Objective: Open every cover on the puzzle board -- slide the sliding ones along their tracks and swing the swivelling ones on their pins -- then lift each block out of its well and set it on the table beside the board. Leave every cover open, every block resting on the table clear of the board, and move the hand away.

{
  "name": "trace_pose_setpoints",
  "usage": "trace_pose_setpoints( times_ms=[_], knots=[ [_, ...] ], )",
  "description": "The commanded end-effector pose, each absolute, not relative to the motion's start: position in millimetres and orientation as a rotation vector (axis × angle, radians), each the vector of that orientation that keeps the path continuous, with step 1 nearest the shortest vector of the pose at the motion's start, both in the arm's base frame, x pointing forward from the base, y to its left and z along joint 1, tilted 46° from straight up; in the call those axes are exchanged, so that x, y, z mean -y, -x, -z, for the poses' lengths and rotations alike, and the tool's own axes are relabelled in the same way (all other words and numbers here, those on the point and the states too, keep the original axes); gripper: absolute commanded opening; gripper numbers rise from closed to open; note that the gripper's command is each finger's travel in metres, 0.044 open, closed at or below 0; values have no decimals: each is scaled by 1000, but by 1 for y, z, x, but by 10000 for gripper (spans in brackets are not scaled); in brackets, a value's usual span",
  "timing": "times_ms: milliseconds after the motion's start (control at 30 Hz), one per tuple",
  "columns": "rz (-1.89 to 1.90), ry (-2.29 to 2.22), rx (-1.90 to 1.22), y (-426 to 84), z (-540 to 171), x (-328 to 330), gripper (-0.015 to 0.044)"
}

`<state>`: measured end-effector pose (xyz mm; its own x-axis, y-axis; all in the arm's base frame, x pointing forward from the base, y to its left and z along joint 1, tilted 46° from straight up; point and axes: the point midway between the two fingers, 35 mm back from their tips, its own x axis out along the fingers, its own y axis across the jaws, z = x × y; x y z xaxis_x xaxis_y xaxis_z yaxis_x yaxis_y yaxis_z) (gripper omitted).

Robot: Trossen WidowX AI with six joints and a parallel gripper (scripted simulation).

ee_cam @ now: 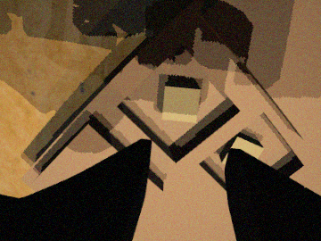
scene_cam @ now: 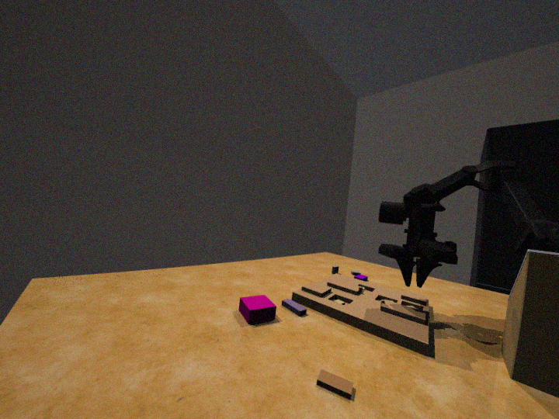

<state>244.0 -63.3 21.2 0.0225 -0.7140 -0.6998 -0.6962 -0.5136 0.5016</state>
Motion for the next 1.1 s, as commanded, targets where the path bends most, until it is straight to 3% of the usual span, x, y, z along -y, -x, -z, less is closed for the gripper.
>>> trace_pose_setpoints(
  times_ms=[0,1067],
  knots=[
    [1556,-2221,1536,-242,-15,69,144],
    [1553,-2219,1537,-241,-3,83,144]
  ],
)
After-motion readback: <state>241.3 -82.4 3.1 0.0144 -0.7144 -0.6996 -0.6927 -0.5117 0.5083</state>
